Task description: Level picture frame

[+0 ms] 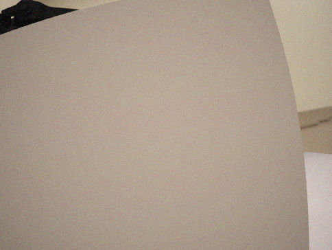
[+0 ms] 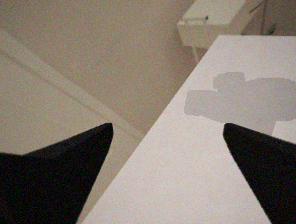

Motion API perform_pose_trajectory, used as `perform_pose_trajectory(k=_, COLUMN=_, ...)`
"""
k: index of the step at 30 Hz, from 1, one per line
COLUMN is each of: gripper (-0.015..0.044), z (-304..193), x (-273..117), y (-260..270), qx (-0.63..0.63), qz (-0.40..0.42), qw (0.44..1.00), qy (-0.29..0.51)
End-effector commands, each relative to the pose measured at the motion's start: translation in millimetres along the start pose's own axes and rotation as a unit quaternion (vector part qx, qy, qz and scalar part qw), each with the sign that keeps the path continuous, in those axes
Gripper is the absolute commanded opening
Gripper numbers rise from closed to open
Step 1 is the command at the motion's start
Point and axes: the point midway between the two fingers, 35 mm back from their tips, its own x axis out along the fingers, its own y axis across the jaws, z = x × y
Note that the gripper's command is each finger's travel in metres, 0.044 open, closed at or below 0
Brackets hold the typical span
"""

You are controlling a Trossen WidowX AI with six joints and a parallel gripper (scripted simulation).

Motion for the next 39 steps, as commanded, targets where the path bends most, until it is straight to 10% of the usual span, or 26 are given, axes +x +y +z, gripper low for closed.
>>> perform_pose_trajectory(k=1, gripper=0.0374, z=-0.9, x=-1.3, y=-0.5, qx=0.003, qz=0.003, qw=1.000, qy=0.004)
perform_pose_trajectory(k=6, gripper=0.0260, z=-26.0, x=-36.0, y=-15.7, qx=0.067, qz=0.087, qw=0.988, qy=0.110)
perform_pose_trajectory(k=30, gripper=0.0260, z=-174.8, x=-210.6, y=-182.9, qx=0.110, qz=0.410, qw=0.599, qy=0.680)
perform_pose_trajectory(k=39, gripper=0.0260, z=-190.1, x=-218.9, y=-207.6, qx=0.079, qz=0.423, qw=0.541, qy=0.723)
